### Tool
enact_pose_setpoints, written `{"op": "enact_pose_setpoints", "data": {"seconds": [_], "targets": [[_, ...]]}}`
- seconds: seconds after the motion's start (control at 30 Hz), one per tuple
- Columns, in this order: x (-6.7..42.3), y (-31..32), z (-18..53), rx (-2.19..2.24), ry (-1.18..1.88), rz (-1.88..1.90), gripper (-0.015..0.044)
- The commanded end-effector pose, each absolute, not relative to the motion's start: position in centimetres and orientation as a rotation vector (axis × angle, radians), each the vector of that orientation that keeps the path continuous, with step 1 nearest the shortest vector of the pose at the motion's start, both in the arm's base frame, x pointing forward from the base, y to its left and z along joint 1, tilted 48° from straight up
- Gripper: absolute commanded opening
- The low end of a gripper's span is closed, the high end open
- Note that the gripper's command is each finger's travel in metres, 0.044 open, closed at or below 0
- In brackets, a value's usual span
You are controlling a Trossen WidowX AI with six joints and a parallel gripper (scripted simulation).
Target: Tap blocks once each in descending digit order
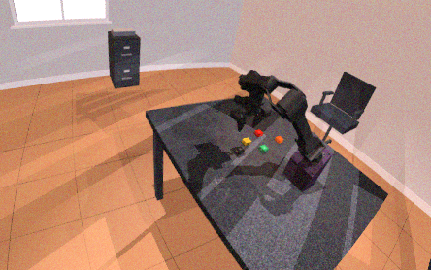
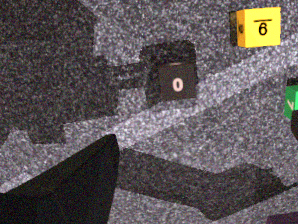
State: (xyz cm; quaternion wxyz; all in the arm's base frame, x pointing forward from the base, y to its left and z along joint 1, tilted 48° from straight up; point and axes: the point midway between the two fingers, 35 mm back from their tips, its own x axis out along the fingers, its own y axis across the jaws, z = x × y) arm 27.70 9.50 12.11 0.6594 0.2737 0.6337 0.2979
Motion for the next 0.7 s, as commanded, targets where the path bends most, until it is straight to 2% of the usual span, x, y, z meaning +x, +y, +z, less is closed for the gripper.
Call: {"op": "enact_pose_setpoints", "data": {"seconds": [0.0, 0.67], "targets": [[26.85, 9.97, 12.48, 0.637, 1.446, 0.665, 0.04], [27.01, 9.86, 12.38, 0.637, 1.446, 0.664, 0.04]]}}
